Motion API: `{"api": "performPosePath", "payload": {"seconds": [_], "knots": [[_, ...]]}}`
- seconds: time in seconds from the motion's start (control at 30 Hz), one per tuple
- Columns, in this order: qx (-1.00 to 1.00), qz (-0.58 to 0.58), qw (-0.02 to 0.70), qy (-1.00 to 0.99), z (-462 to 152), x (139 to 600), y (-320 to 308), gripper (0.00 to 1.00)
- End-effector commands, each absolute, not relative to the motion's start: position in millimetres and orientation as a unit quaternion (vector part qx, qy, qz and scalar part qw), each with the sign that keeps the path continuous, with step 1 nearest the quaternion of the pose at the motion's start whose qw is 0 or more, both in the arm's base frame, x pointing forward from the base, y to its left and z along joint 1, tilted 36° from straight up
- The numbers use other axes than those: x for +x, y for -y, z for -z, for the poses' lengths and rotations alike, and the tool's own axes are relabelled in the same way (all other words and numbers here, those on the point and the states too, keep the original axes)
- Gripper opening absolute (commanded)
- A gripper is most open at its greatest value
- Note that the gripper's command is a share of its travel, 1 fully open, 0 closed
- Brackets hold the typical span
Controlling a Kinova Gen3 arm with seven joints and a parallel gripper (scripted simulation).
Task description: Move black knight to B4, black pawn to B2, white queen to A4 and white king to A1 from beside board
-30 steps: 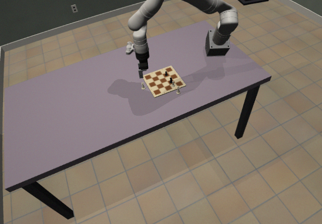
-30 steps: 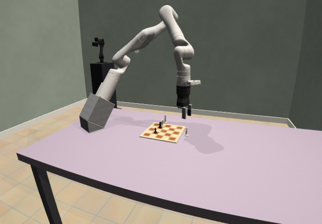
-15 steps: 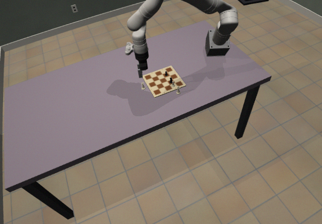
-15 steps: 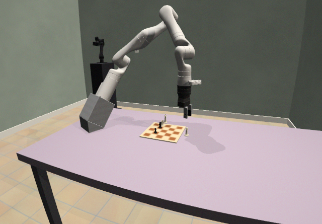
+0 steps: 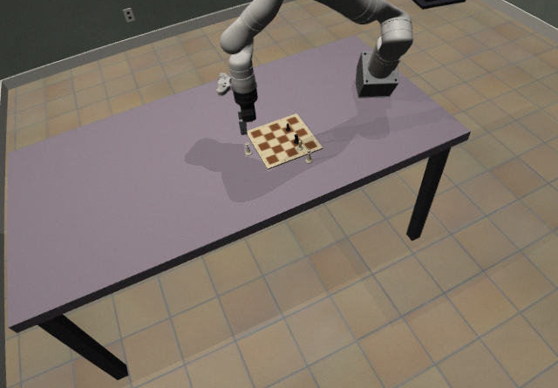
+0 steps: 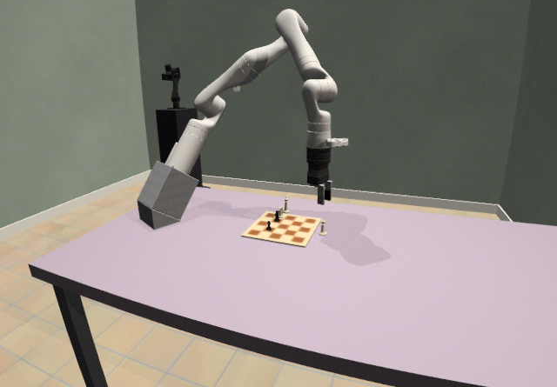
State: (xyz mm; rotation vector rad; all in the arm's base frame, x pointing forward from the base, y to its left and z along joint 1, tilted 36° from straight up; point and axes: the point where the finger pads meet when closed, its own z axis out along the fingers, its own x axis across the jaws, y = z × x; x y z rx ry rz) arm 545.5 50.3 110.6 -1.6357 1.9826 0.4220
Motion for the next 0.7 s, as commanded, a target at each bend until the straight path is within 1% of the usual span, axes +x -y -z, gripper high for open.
{"api": "performPosePath", "payload": {"seconds": [0.0, 0.67], "knots": [[-0.612, -0.158, 0.264, -0.728, -110.6, 543.8, -53.7, 0.79], [-0.612, -0.160, 0.263, -0.729, -106.0, 543.7, -56.0, 0.79]]}}
